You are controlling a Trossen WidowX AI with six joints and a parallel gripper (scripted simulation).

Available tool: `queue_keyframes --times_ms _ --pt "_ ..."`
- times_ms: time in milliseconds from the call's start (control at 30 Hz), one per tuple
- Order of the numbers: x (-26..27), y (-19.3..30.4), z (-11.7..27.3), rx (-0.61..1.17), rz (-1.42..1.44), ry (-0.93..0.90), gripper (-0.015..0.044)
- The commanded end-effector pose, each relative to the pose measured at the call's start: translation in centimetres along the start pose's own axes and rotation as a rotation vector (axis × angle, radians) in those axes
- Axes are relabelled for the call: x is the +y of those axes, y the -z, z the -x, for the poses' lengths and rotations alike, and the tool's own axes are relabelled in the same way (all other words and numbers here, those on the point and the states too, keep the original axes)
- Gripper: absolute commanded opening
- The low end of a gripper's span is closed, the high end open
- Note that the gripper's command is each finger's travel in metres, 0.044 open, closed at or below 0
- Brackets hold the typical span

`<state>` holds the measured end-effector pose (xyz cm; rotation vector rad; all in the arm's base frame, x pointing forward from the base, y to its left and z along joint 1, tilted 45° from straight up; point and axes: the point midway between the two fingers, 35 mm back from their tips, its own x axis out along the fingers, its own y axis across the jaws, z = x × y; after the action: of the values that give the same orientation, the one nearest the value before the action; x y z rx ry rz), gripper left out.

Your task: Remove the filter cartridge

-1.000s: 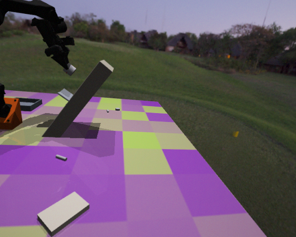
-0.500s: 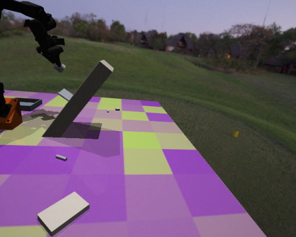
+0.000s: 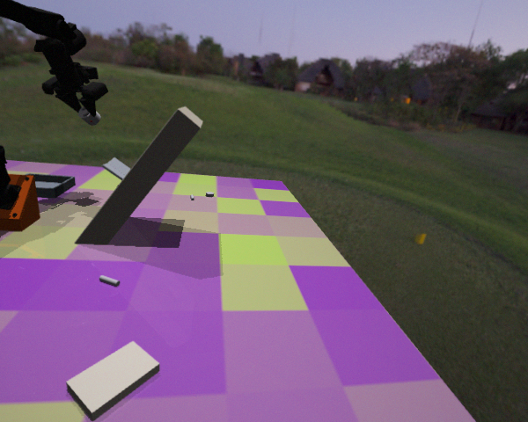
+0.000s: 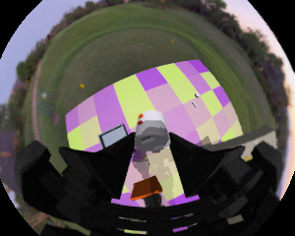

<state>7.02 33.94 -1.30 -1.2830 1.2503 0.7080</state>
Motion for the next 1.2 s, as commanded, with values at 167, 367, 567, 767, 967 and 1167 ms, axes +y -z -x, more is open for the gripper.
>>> queue_keyframes --times_ms 167,367,567,767,967,1167 --pt "5.3 2.0 -2.7 -0.001 0.152 -0.090 0.0000" --pt "8.8 4.2 -4.7 -0.002 0.262 -0.156 0.0000" --pt "11.8 6.8 -6.6 0.000 0.373 -0.221 0.0000" --pt "14.3 9.9 -8.4 0.005 0.484 -0.285 0.0000" --pt "15.5 11.8 -9.3 0.010 0.548 -0.322 0.0000" --pt "15.6 12.6 -11.1 0.010 0.548 -0.322 0.0000"
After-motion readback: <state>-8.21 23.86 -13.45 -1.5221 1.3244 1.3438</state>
